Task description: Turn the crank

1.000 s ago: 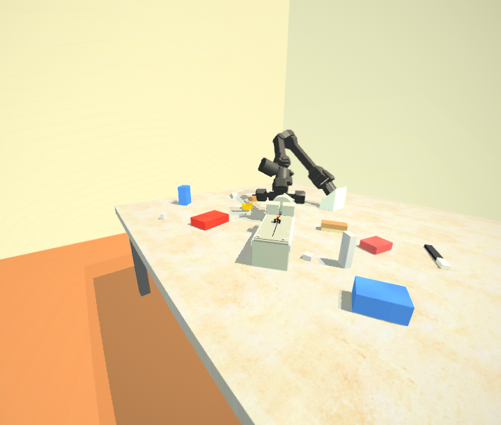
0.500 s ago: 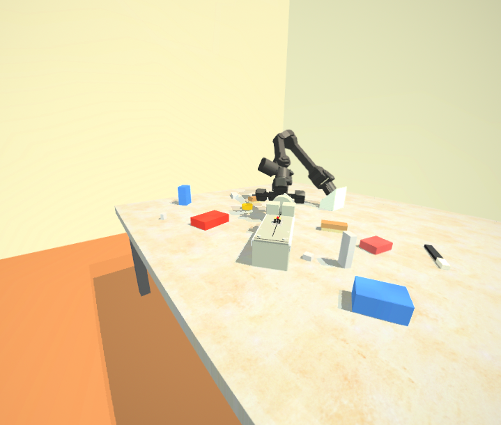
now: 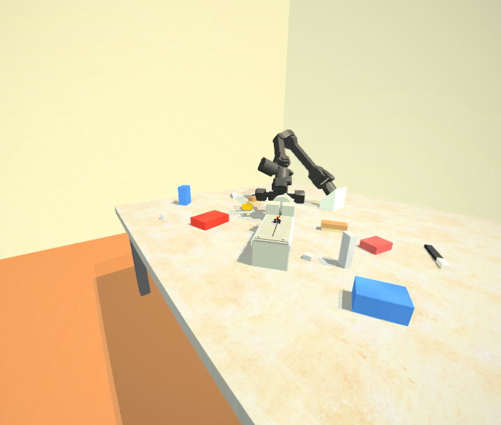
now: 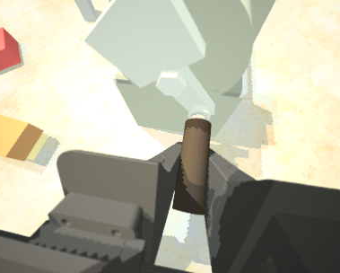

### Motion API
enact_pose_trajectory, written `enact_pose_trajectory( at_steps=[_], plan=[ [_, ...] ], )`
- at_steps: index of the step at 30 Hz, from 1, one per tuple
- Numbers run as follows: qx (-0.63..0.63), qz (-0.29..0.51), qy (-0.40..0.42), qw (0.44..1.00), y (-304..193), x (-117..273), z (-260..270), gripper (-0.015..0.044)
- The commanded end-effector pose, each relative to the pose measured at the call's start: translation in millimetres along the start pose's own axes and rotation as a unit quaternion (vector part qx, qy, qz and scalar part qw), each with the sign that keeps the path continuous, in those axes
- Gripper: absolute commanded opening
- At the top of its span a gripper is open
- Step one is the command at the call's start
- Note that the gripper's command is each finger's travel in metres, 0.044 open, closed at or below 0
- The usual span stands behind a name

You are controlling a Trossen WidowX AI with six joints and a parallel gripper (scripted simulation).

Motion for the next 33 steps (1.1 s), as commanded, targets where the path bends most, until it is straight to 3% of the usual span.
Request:
enact_pose_trajectory(
  at_steps=[1,33],
  plan=[
    [-0.001,-0.002,-0.011,1.0,1.7,4.4,-6.5,0.0],
    [-0.001,-0.002,-0.011,1.0,3.0,6.4,-8.4,0.0]
  ],
)
Point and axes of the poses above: the point midway between the two fingers, 35 mm back from their tips, its own x axis back along the fingers, its own z axis across the jaws, y = z × x, the point moved 7 cm from there along x, back along the fingers, and after that the axes turned 13 degrees about x, right-handed, at the moved point
